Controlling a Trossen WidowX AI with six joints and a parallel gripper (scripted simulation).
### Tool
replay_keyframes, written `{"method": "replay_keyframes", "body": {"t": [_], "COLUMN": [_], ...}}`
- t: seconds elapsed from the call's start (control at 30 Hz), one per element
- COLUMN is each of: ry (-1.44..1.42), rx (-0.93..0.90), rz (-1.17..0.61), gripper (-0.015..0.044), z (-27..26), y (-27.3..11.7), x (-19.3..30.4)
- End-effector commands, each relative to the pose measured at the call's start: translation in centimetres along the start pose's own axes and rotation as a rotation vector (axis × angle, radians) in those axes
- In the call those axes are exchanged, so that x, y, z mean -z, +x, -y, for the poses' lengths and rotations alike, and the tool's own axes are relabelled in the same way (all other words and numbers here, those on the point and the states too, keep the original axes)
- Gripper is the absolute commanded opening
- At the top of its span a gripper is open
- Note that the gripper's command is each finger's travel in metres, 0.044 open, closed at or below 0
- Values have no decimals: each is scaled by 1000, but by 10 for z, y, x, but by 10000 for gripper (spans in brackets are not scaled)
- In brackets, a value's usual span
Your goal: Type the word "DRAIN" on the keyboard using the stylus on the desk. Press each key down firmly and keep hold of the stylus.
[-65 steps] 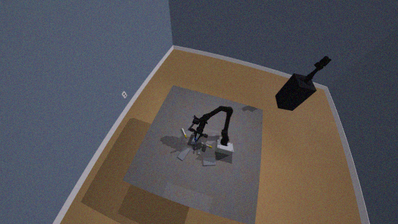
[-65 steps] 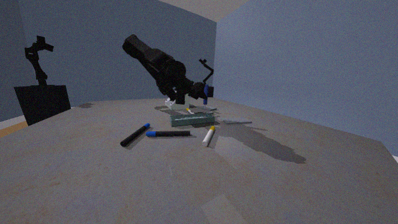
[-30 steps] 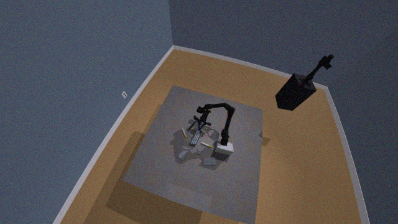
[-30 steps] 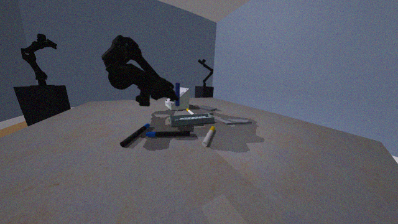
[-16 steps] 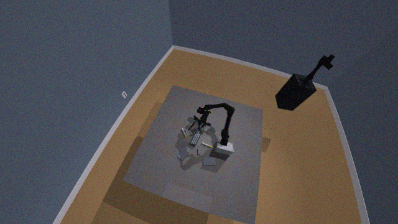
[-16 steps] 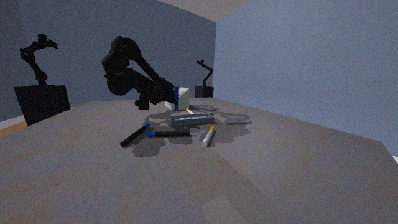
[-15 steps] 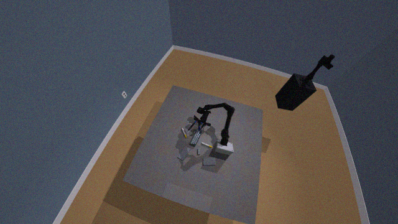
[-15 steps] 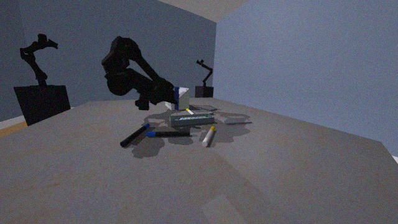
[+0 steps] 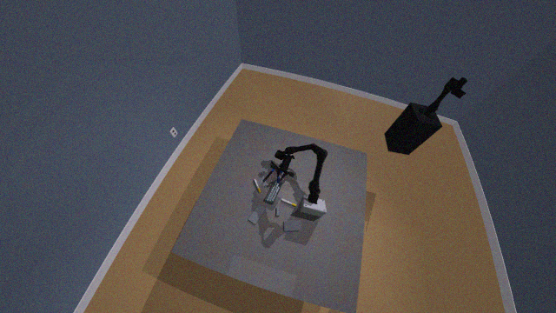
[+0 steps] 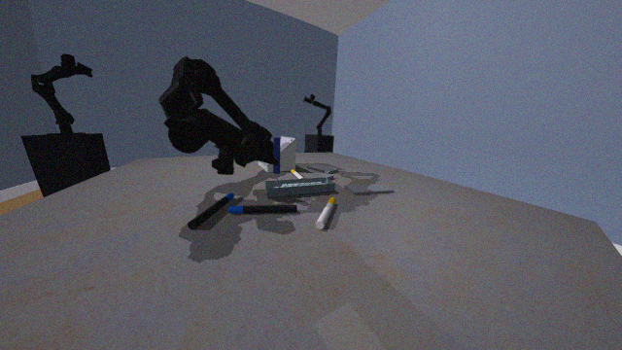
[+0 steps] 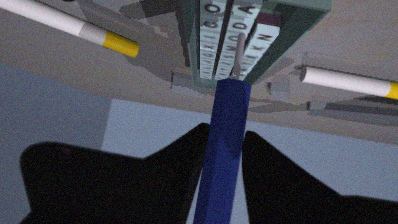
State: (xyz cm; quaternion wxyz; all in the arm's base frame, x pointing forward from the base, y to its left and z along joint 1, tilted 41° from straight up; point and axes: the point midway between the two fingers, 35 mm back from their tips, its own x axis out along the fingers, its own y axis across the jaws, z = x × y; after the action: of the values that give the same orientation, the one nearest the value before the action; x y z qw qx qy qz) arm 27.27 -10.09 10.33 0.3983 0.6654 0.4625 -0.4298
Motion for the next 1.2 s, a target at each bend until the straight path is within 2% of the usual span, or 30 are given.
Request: {"method": "replay_keyframes", "body": {"t": [0.0, 1.17], "ry": [0, 0], "rx": [8, 8], "rz": [-5, -5], "gripper": [81, 81], "z": [0, 1], "y": [3, 8], "x": [-2, -11]}}
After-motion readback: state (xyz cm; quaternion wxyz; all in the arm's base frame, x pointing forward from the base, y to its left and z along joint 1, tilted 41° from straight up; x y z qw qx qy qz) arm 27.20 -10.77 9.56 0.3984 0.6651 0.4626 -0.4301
